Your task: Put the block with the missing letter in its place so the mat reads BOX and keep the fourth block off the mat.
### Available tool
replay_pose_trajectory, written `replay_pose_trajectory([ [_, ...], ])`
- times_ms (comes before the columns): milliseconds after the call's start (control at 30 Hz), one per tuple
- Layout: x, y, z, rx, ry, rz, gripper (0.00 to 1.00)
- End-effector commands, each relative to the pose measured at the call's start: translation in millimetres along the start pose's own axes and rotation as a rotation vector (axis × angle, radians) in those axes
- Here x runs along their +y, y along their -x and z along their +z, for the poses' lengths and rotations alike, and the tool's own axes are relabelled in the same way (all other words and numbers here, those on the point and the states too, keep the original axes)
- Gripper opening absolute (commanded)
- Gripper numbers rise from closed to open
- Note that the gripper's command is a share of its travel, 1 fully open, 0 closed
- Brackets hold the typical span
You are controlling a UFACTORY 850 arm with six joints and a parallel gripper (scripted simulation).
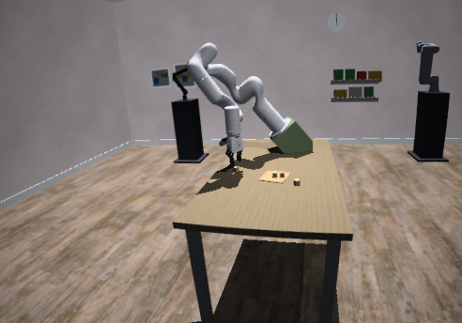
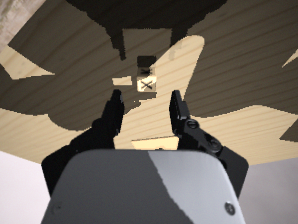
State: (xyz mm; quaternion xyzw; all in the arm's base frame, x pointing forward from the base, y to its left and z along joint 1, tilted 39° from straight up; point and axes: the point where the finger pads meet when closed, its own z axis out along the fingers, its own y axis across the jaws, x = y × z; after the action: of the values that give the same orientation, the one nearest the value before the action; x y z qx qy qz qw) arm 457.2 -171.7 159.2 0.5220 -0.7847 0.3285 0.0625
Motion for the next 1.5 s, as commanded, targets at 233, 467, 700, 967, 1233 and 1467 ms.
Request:
replay_pose_trajectory([
  [233, -1, 0, 13, 0.0, -0.002, 0.0, 0.63],
  [467, -1, 0, 19, 0.0, -0.002, 0.0, 0.63],
  [700, -1, 0, 20, 0.0, -0.002, 0.0, 0.63],
  [967, -1, 0, 20, 0.0, -0.002, 0.0, 0.63],
  [1233, -1, 0, 20, 0.0, -0.002, 0.0, 0.63],
  [1467, -1, 0, 20, 0.0, -0.002, 0.0, 0.63],
])
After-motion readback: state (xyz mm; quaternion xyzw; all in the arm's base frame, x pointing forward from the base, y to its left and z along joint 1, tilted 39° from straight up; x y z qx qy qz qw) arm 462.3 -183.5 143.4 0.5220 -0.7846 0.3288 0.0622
